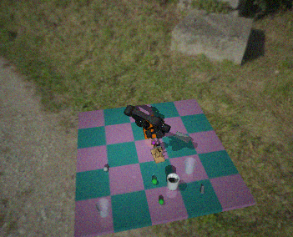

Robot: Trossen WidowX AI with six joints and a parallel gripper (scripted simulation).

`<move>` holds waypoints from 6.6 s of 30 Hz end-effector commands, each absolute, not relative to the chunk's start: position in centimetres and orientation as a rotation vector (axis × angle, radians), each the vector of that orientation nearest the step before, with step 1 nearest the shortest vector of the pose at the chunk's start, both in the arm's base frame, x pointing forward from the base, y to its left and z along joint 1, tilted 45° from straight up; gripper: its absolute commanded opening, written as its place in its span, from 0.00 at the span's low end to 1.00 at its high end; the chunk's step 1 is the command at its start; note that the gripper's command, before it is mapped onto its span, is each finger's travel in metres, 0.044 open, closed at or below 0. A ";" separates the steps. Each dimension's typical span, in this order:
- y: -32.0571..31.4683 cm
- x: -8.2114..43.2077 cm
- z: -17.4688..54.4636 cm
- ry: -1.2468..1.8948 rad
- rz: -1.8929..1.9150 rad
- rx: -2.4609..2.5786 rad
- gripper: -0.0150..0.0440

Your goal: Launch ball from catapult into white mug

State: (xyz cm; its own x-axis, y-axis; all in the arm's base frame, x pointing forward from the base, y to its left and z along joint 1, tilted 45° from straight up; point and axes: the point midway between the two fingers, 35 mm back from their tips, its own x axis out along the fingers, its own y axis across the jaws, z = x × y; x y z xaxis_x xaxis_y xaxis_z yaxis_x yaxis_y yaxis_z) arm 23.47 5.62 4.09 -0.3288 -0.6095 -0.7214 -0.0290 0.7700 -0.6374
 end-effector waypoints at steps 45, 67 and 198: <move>9.4 52.5 10.8 0.988 -0.352 -0.692 1.00; 9.4 52.5 10.8 0.988 -0.352 -0.692 0.25; 0.2 19.4 -9.1 2.200 0.371 -1.985 0.25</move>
